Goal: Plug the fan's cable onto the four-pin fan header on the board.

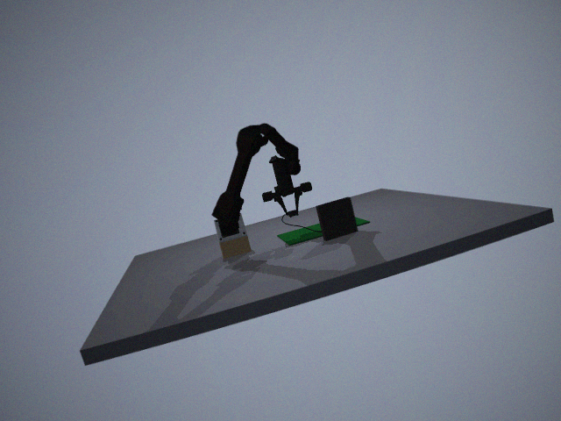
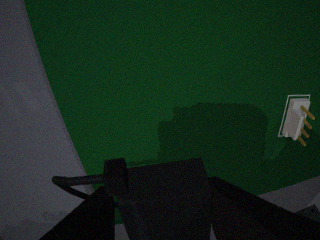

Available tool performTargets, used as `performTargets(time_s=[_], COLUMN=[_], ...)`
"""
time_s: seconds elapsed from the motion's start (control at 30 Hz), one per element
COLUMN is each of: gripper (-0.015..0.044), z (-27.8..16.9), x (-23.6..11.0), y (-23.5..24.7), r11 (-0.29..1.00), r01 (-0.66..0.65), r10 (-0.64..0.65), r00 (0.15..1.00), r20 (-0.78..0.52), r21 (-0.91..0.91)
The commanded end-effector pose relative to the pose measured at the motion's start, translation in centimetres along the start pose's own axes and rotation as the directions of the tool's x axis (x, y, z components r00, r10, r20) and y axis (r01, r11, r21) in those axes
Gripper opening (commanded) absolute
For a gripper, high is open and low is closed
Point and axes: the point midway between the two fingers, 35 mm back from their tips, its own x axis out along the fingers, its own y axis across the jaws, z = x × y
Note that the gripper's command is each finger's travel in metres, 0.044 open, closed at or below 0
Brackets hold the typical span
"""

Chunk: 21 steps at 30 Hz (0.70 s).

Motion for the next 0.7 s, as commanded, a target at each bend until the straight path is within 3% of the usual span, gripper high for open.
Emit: performTargets(time_s=[0.0,0.3,0.67], gripper=[0.0,0.0,0.0], z=[-0.4,-0.7,0.7], x=[-1.7,-2.8,-3.2], y=[0.0,0.0,-2.8], r11=[1.0,1.0,0.955], r01=[0.002,0.001,-0.038], r10=[-0.002,-0.001,0.01], r00=[1.0,1.0,0.995], r20=[0.006,0.009,0.097], r21=[0.008,0.025,0.293])
